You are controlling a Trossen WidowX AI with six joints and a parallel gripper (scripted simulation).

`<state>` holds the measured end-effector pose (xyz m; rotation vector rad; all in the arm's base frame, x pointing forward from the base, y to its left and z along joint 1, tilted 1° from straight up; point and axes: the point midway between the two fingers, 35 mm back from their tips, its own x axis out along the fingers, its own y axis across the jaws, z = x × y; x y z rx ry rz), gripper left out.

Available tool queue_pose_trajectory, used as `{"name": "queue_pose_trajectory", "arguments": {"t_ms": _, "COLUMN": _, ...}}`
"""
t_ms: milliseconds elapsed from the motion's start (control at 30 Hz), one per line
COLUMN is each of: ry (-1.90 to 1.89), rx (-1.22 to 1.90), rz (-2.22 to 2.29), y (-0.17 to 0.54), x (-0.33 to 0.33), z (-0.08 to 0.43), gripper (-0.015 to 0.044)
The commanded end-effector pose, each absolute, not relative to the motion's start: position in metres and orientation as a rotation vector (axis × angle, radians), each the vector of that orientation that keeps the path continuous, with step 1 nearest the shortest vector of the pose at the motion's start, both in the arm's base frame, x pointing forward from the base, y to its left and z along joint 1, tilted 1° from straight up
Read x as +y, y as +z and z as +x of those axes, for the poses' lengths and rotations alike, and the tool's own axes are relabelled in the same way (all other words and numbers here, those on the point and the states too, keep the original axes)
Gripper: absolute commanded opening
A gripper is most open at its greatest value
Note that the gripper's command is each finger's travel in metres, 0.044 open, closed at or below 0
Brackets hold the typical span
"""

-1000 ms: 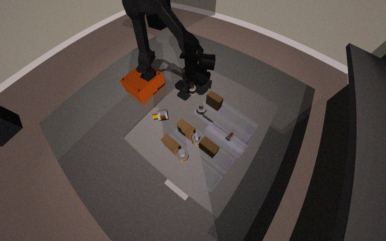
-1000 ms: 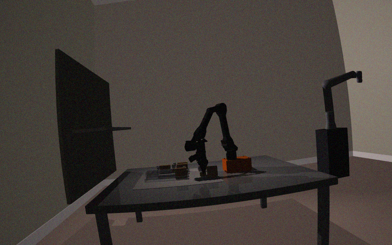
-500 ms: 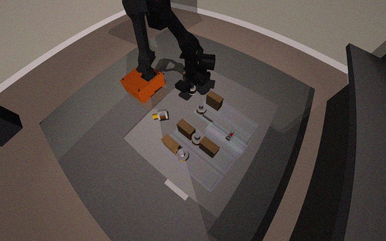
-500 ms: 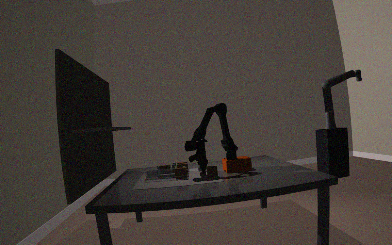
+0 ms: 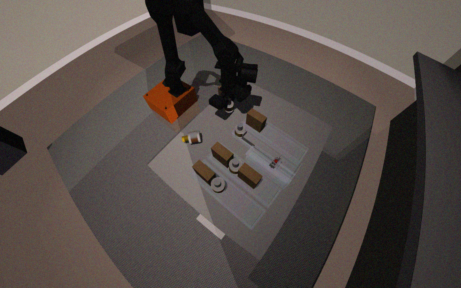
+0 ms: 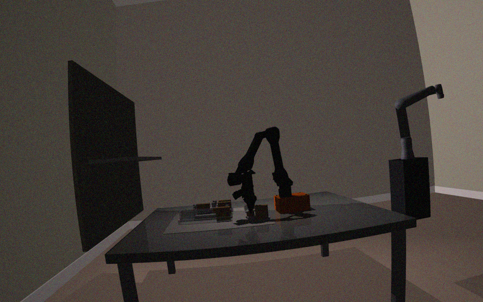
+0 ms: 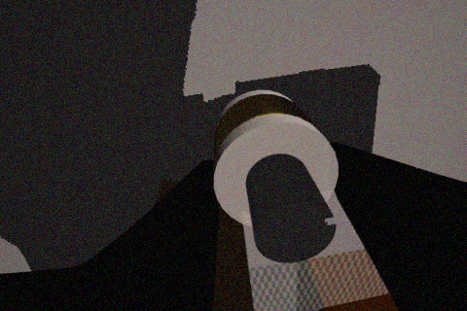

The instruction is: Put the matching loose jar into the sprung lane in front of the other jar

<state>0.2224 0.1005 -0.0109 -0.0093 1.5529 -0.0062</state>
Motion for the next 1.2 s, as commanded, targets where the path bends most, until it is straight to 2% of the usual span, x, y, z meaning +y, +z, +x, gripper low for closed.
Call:
{"name": "queue_pose_trajectory", "arguments": {"t_ms": 0, "ry": -0.006, "rx": 1.537, "rz": -0.003, "y": 0.010, "x": 0.105, "z": 0.229, "gripper": 0.0000}}
{"name": "queue_pose_trajectory", "arguments": {"t_ms": 433, "ry": -0.005, "rx": 1.537, "rz": -0.003, "y": 0.088, "x": 0.112, "z": 0.224, "gripper": 0.0000}}
{"name": "queue_pose_trajectory", "arguments": {"t_ms": 1167, "ry": -0.049, "rx": 1.531, "rz": 0.033, "y": 0.052, "x": 0.041, "z": 0.283, "gripper": 0.0000}}
